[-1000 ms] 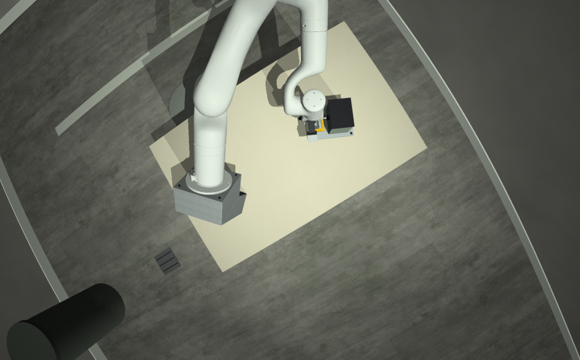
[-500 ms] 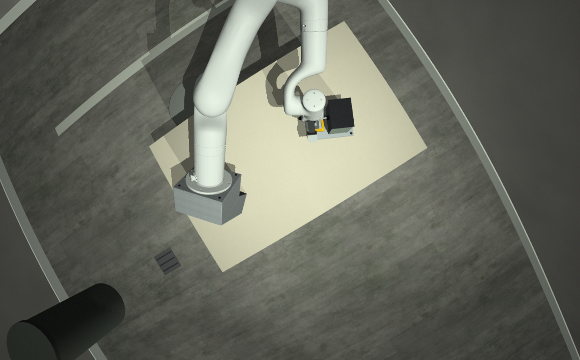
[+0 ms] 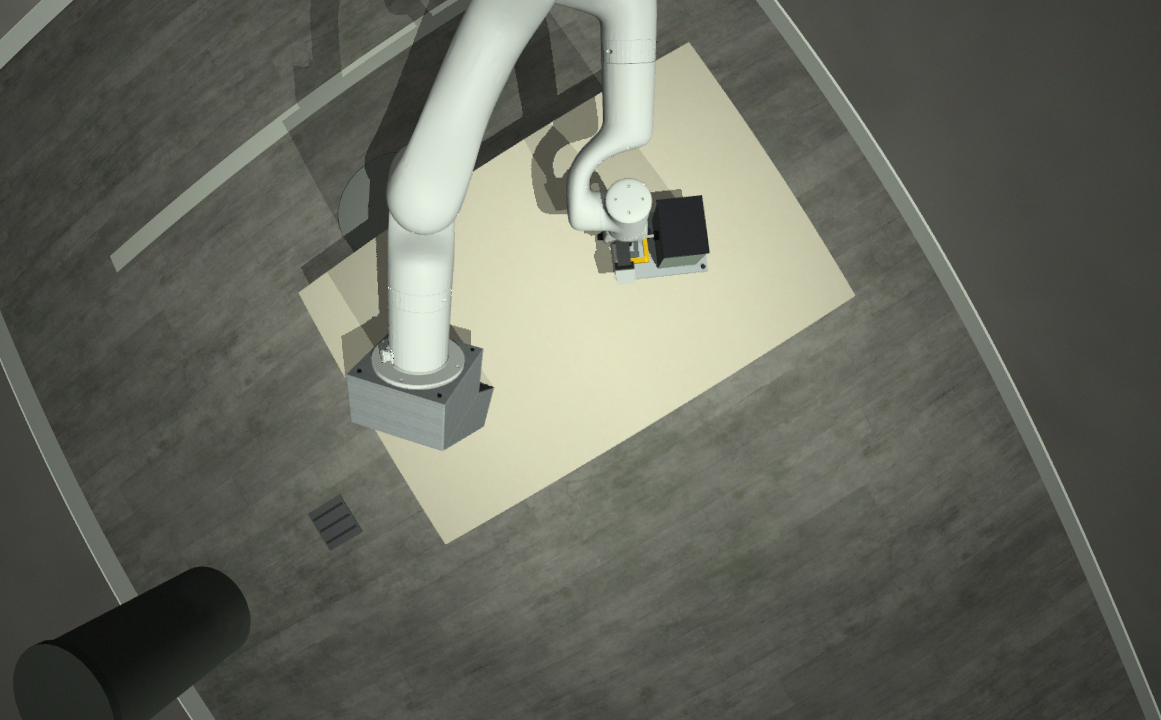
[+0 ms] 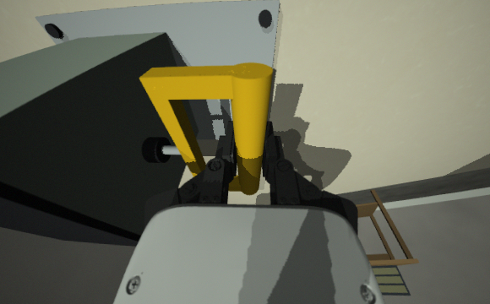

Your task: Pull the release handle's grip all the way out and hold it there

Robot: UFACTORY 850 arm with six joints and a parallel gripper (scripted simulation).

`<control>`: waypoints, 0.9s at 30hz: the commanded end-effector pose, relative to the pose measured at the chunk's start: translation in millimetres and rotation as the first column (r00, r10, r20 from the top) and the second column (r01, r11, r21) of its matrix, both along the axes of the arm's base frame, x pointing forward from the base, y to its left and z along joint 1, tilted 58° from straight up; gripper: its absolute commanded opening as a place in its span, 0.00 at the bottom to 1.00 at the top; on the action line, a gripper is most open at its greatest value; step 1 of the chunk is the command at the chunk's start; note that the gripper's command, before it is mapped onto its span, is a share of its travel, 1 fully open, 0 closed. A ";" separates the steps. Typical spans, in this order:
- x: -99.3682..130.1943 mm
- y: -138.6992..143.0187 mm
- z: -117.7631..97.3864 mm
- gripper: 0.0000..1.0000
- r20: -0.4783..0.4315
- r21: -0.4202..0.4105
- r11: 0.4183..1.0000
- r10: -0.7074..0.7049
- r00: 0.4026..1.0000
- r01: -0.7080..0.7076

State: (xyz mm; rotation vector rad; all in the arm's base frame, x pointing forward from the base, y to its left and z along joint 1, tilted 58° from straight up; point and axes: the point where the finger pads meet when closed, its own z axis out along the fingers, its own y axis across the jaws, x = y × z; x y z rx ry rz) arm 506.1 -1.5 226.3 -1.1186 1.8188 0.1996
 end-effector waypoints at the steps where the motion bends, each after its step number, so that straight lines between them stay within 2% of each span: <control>1: -0.6 0.2 -0.1 0.00 0.000 0.000 1.000 0.000 1.000 0.000; 10: -5.6 4.0 -2.2 0.00 0.000 0.000 1.000 0.000 1.000 0.000; 27: -31.0 22.9 -12.8 0.00 0.000 0.000 1.000 0.000 1.000 0.000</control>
